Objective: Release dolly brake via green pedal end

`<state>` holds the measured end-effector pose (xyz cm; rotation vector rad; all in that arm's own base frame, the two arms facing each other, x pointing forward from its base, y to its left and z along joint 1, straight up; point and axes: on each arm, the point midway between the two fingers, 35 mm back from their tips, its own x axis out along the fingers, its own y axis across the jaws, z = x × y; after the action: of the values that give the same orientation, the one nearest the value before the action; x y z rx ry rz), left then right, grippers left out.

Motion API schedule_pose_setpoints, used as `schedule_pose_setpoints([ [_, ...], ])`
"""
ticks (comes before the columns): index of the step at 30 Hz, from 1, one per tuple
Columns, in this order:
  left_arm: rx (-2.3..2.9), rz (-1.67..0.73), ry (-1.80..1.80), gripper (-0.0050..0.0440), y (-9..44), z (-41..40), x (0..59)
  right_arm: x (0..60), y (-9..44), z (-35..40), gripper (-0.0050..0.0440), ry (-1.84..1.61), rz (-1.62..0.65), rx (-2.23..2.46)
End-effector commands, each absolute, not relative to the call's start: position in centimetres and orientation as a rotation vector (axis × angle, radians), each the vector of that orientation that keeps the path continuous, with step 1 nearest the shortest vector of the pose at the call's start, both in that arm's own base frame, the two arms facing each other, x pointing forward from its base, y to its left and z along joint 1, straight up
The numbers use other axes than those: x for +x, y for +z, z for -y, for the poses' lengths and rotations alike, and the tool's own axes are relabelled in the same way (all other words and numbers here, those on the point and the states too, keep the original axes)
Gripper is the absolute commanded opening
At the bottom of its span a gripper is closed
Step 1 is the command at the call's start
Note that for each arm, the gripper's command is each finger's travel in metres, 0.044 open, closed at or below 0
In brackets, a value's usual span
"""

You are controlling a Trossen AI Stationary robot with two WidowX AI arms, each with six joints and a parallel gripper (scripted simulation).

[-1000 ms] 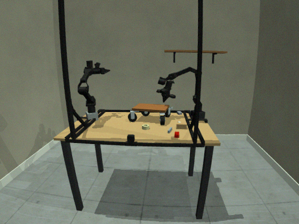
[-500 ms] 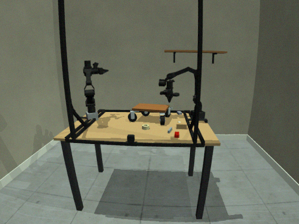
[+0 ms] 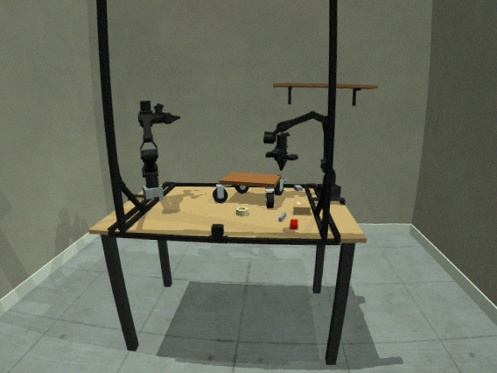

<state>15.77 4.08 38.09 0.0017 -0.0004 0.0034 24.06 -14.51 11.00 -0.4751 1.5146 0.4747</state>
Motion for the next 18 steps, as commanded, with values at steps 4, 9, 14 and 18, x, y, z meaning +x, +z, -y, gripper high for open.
schedule_pose_setpoints([
  [4, 0.0, 0.0, 0.0, 0.044, 38.1, -4.0, 15.8, 24.0, 10.9, 14.5, 0.0, 0.478, -1.517, -0.478],
  [9, 0.0, 0.0, 0.0, 0.044, 38.1, -4.0, 15.8, 24.1, 10.1, 14.6, 0.0, 0.478, -1.517, -0.478],
  [14, 0.0, 0.0, 0.0, 0.044, 38.1, -4.0, 15.8, 24.1, 9.5, 14.6, 0.0, 0.478, -1.517, -0.478],
  [18, 0.0, 0.0, 0.0, 0.044, 38.1, -4.0, 15.8, 24.1, 9.0, 14.6, 0.0, 0.478, -1.517, -0.478],
])
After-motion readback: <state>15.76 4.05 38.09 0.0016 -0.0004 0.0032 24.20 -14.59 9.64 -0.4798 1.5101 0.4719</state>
